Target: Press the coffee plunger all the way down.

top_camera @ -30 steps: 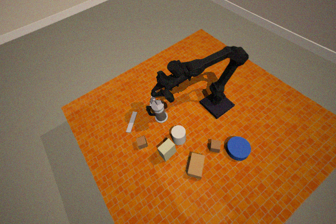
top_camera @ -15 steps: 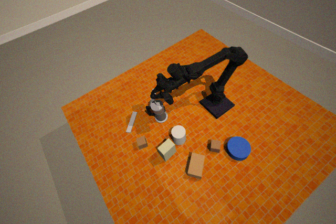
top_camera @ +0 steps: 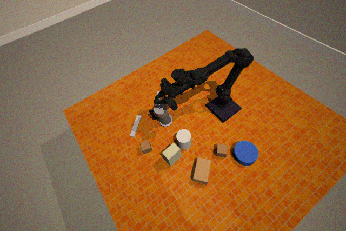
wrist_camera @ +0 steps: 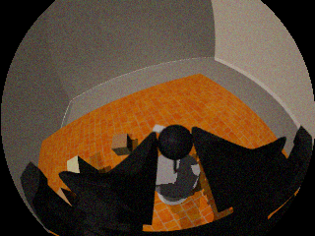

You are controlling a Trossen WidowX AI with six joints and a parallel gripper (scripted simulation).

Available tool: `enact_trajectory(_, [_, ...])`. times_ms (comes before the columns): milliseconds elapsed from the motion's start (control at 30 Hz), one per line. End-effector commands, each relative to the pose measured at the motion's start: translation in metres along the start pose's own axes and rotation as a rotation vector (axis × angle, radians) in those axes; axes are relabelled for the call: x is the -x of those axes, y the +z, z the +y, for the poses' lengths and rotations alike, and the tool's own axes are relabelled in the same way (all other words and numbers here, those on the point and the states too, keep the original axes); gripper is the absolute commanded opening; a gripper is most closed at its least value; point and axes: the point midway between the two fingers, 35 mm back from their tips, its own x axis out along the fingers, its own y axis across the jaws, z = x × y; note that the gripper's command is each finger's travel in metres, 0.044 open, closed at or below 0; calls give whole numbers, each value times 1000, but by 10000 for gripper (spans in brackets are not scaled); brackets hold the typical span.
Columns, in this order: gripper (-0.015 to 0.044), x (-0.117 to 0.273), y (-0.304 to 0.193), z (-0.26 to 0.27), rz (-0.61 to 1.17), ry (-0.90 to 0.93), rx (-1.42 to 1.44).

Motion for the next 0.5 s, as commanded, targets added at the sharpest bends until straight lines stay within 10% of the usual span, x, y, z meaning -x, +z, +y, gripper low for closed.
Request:
enact_trajectory(0, [128, -14, -42, 0, 109, 2, 9])
enact_trajectory(467, [128, -20, -37, -1, 108, 2, 9])
